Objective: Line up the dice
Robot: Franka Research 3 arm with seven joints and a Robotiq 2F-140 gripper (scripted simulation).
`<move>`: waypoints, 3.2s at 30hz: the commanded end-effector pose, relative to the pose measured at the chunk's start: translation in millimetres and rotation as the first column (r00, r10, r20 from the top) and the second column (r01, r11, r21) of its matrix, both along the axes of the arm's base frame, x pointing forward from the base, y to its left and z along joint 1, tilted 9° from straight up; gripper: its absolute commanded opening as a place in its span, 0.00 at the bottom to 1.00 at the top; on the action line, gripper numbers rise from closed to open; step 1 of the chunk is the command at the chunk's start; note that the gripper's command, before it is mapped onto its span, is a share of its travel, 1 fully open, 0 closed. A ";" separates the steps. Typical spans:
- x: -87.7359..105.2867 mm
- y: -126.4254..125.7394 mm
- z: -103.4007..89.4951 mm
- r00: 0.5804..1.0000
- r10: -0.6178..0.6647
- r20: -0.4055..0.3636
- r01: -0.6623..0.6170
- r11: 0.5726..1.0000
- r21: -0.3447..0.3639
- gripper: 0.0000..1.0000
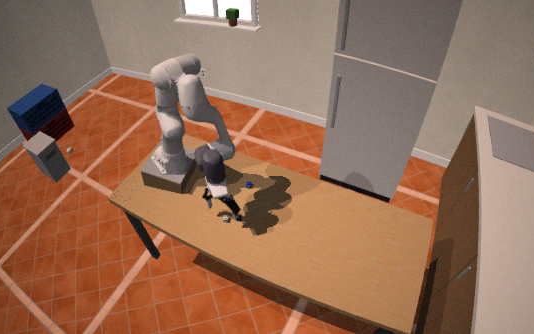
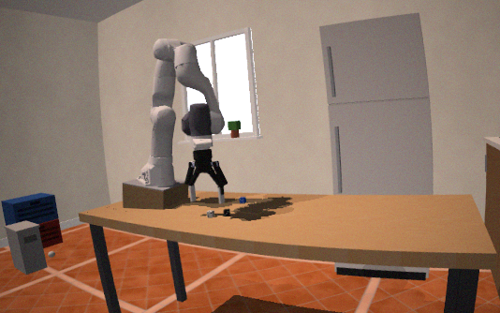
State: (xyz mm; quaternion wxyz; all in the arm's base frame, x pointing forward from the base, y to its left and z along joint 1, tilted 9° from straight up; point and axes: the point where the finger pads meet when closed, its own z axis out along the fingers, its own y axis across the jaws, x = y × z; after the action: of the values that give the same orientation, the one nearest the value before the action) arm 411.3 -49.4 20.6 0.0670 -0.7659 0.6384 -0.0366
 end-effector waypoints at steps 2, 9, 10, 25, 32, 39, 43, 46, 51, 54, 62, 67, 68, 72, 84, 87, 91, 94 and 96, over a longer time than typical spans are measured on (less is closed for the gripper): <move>5.2 6.1 0.3 1.000 0.015 -0.002 -0.015 1.000 0.002 1.00; 19.9 20.1 3.2 1.000 0.015 -0.002 -0.015 1.000 0.002 1.00; 23.0 23.0 3.9 1.000 0.015 -0.002 -0.015 1.000 0.002 1.00; 43.6 42.4 7.9 1.000 0.015 -0.002 -0.015 1.000 0.002 1.00; 43.6 42.4 7.9 1.000 0.015 -0.002 -0.015 1.000 0.002 1.00; 43.6 42.4 7.9 1.000 0.015 -0.002 -0.015 1.000 0.002 1.00; 43.6 42.4 7.9 1.000 0.015 -0.002 -0.015 1.000 0.002 1.00; 43.6 42.4 7.9 1.000 0.015 -0.002 -0.015 1.000 0.002 1.00; 43.6 42.4 7.9 1.000 0.015 -0.002 -0.015 1.000 0.002 1.00; 43.6 42.4 7.9 1.000 0.015 -0.002 -0.015 1.000 0.002 1.00; 43.5 42.4 7.9 1.000 0.015 -0.002 -0.015 1.000 0.002 1.00; 42.0 45.6 7.9 1.000 0.015 -0.002 -0.015 1.000 0.002 1.00; 41.2 47.3 7.9 1.000 0.015 -0.002 -0.015 1.000 0.002 1.00; 39.0 51.8 7.8 1.000 0.015 -0.002 -0.015 1.000 0.002 1.00; 17.5 95.8 7.5 1.000 0.015 -0.002 -0.015 1.000 0.002 1.00; 15.0 100.9 7.5 1.000 0.015 -0.002 -0.015 1.000 0.002 1.00; 11.9 107.1 7.3 1.000 0.015 -0.002 -0.015 1.000 0.002 1.00; 7.4 116.2 7.3 1.000 0.015 -0.002 -0.015 1.000 0.002 1.00; 3.1 125.1 7.2 1.000 0.015 -0.002 -0.015 1.000 0.002 1.00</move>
State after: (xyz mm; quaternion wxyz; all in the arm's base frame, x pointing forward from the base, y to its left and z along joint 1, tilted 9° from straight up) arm 417.9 66.4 26.0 0.0773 -0.7965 0.5993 -0.0230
